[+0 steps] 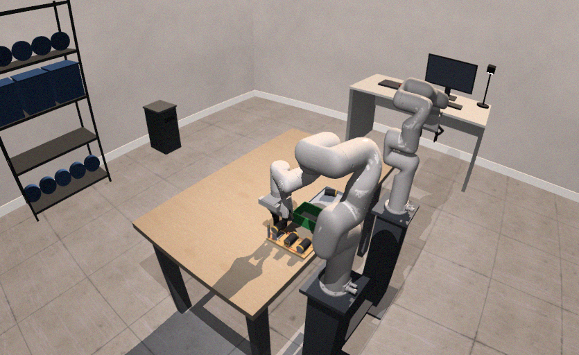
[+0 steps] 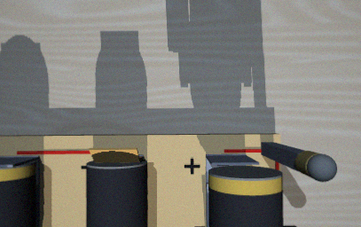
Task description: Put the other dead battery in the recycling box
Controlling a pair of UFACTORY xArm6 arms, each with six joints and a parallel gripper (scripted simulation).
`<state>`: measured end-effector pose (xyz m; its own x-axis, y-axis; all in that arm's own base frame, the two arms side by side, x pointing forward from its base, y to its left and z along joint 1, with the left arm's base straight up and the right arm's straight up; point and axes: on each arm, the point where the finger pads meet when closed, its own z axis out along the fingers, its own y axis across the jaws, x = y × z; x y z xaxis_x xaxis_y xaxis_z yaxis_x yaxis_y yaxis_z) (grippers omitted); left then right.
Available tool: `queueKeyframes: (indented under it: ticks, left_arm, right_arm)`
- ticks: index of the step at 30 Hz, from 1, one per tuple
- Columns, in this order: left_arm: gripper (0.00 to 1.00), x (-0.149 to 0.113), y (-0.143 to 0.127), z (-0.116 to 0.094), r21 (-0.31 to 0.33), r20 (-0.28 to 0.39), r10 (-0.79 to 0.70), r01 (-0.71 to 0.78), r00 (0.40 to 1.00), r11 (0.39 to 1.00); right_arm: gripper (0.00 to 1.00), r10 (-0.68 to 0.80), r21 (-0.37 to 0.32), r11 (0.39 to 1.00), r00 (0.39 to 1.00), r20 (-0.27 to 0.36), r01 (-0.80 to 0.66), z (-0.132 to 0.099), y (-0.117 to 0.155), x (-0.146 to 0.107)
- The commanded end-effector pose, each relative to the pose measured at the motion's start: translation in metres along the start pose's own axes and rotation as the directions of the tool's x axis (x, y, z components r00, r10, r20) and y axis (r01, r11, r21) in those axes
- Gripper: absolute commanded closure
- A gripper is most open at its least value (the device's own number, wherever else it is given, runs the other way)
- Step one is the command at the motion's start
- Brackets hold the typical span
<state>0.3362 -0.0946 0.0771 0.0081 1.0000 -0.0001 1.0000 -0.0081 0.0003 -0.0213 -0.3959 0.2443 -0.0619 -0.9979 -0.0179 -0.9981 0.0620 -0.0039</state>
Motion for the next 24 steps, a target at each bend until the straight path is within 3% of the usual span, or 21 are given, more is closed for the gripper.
queueKeyframes:
  ticks: [1, 9, 12, 14, 18, 24]
  left_arm:
    - [0.72, -0.003, 0.004, -0.016, -0.015, 0.007, 0.002, -0.002, 1.000, 1.000]
    - [0.72, -0.003, 0.004, -0.021, -0.015, 0.007, -0.006, 0.007, 1.000, 1.000]
    - [0.72, -0.003, 0.004, -0.046, -0.014, 0.007, -0.006, 0.006, 1.000, 1.000]
    - [0.72, -0.003, 0.004, -0.046, -0.014, 0.007, -0.006, 0.006, 1.000, 1.000]
    - [0.72, -0.003, 0.003, -0.084, -0.014, 0.008, -0.006, 0.006, 1.000, 1.000]
    - [0.72, -0.003, 0.003, -0.088, -0.014, 0.008, -0.006, 0.006, 1.000, 1.000]
  right_arm:
    - [0.00, -0.009, -0.004, 1.000, 1.000, -0.018, 0.009, -0.006, 0.000, 0.003]
    - [0.00, -0.009, -0.004, 1.000, 1.000, -0.018, 0.009, -0.006, 0.000, 0.003]
    - [0.00, -0.009, -0.004, 1.000, 1.000, -0.018, 0.009, -0.006, 0.000, 0.003]
    - [0.00, -0.009, -0.004, 1.000, 1.000, -0.018, 0.009, -0.006, 0.000, 0.003]
    - [0.00, -0.009, -0.004, 1.000, 1.000, -0.018, 0.009, -0.006, 0.000, 0.003]
    - [0.00, -0.009, -0.004, 1.000, 1.000, -0.018, 0.009, -0.006, 0.000, 0.003]
